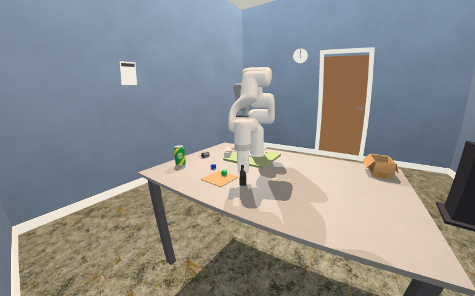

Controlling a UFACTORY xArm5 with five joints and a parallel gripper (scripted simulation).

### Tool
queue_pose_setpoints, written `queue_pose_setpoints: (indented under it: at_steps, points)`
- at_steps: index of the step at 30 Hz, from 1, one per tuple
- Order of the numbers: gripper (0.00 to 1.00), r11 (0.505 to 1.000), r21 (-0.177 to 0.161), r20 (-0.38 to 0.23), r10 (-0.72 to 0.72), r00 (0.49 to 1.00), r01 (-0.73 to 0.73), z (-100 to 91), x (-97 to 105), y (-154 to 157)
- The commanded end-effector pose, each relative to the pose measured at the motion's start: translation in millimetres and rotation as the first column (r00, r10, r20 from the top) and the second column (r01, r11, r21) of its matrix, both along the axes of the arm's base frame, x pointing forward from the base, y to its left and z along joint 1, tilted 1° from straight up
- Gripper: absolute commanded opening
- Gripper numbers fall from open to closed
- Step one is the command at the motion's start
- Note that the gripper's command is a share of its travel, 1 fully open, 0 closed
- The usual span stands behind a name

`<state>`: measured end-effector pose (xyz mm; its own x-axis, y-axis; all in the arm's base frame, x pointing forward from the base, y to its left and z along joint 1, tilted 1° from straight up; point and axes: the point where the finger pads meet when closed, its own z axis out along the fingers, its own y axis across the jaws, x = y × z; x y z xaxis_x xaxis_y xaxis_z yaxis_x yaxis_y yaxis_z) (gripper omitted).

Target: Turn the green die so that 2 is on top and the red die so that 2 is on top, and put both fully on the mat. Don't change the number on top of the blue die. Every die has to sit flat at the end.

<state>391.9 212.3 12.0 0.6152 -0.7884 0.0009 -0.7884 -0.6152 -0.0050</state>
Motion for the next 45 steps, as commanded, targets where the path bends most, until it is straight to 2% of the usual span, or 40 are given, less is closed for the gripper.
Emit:
queue_pose_setpoints:
  at_steps: [1,22,28,31,40,43,45]
  points:
    - [0.21,1.000,0.002,0.003,0.000,1.000,0.000,1.2,1.2,0.7]
    - [0.21,1.000,0.002,0.003,0.000,1.000,0.000,1.3,1.2,0.7]
    - [0.21,1.000,0.002,0.003,0.000,1.000,0.000,7.9,1.2,0.6]
    - [0.21,1.000,0.002,0.003,0.000,1.000,0.000,22.9,1.1,0.5]
    - [0.21,1.000,0.002,0.003,0.000,1.000,0.000,86.4,0.6,0.2]
    - [0.21,1.000,0.002,0.003,0.000,1.000,0.000,97.8,0.6,0.1]
    - [0.21,1.000,0.002,0.003,0.000,1.000,0.000,97.8,0.6,0.1]
